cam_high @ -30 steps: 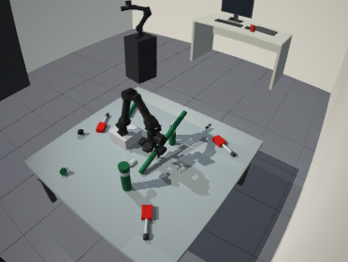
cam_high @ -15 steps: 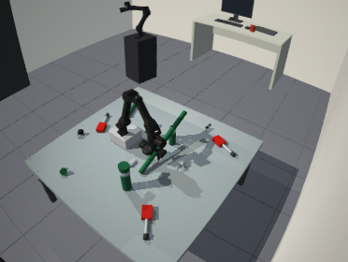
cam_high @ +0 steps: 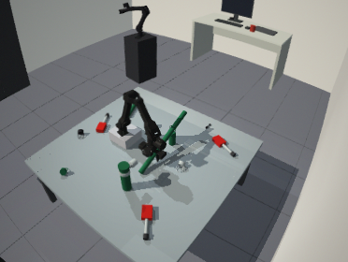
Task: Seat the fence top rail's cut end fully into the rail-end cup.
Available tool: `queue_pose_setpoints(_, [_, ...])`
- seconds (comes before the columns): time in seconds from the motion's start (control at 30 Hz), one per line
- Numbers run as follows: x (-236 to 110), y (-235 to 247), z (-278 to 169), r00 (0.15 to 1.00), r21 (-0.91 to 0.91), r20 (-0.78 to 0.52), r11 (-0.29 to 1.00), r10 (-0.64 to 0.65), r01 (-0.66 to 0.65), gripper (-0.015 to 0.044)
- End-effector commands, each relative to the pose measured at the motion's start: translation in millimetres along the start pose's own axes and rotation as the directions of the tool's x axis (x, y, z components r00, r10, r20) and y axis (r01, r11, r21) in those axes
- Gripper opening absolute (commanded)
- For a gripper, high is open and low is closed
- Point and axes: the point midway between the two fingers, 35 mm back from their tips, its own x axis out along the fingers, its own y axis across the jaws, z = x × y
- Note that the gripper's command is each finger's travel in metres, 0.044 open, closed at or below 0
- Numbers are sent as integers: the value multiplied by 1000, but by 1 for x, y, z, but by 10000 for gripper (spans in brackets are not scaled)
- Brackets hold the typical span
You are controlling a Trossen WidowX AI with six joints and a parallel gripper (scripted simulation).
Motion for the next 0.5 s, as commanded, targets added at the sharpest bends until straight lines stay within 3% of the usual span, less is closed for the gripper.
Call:
queue_pose_setpoints(0.0, [3, -1, 1, 1000, 3, 4, 1000, -6, 6, 282])
queue_pose_setpoints(0.17, [3, -1, 1, 1000, 3, 4, 1000, -6, 6, 151])
queue_pose_setpoints(0.4, [3, -1, 1, 1000, 3, 4, 1000, -6, 6, 105])
queue_pose_setpoints(0.47, [1, -1, 0, 1000, 3, 4, 1000, -6, 6, 52])
